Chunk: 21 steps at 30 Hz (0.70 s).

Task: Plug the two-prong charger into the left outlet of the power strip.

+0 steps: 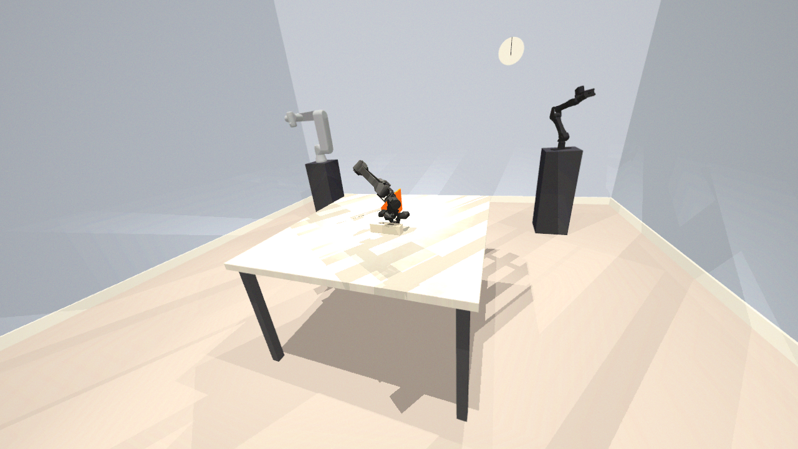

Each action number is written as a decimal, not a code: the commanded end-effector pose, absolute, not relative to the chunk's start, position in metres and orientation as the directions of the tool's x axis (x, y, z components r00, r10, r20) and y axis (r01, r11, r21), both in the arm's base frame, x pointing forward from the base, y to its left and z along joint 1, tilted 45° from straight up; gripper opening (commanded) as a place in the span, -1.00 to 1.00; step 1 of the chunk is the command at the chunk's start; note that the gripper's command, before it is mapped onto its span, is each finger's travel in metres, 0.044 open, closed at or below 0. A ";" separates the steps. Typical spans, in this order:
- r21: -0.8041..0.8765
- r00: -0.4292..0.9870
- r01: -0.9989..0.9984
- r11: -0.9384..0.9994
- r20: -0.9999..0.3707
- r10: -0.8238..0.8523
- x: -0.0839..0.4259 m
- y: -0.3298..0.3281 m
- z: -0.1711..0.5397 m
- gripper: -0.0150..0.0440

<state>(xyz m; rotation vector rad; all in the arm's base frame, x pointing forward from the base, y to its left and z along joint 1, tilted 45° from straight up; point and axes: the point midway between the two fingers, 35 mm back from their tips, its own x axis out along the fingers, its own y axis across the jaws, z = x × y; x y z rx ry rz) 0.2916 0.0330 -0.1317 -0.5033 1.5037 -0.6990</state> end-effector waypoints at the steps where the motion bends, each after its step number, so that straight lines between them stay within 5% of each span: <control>1: -0.694 -0.056 0.103 0.713 -0.720 -0.692 0.295 0.034 -0.131 -0.49; 21: -0.694 -0.056 0.103 0.713 -0.720 -0.692 0.290 0.033 -0.132 -0.49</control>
